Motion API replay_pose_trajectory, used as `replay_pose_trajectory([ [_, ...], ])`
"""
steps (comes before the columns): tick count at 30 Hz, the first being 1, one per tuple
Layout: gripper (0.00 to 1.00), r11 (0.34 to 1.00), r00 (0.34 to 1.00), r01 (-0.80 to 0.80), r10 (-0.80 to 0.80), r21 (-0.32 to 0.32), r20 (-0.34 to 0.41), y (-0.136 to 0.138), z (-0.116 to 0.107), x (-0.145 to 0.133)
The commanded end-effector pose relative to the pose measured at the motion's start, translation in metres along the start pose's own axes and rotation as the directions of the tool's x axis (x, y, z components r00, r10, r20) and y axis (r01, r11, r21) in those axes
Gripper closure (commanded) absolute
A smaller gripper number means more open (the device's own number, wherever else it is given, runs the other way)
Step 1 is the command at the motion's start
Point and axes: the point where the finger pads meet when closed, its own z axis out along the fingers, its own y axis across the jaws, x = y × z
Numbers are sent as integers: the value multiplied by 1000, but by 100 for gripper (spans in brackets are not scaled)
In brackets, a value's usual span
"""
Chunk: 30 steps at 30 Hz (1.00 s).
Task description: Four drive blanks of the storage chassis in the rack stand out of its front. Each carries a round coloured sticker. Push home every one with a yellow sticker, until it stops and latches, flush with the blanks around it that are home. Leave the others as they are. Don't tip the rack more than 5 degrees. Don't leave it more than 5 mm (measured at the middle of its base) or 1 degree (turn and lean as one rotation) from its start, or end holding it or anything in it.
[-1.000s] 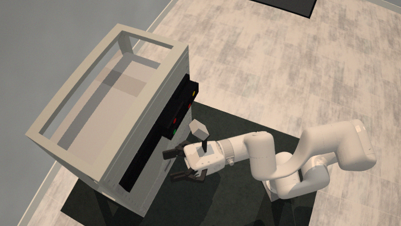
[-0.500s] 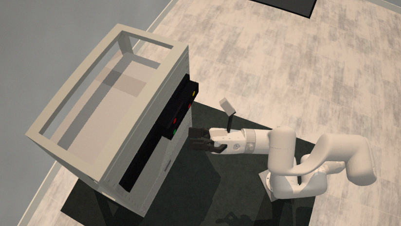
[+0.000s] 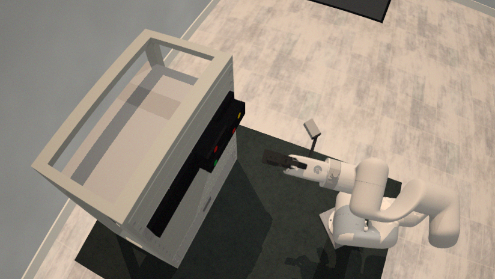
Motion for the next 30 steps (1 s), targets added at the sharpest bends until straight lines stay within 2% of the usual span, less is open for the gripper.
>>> replay_pose_trajectory([
  [1,0,998,998,-64,63,-21,-27,7,-14,6],
  [14,0,955,952,-289,280,-65,-122,32,-54,10],
  [30,0,910,904,-408,392,-73,-168,45,-74,6],
])
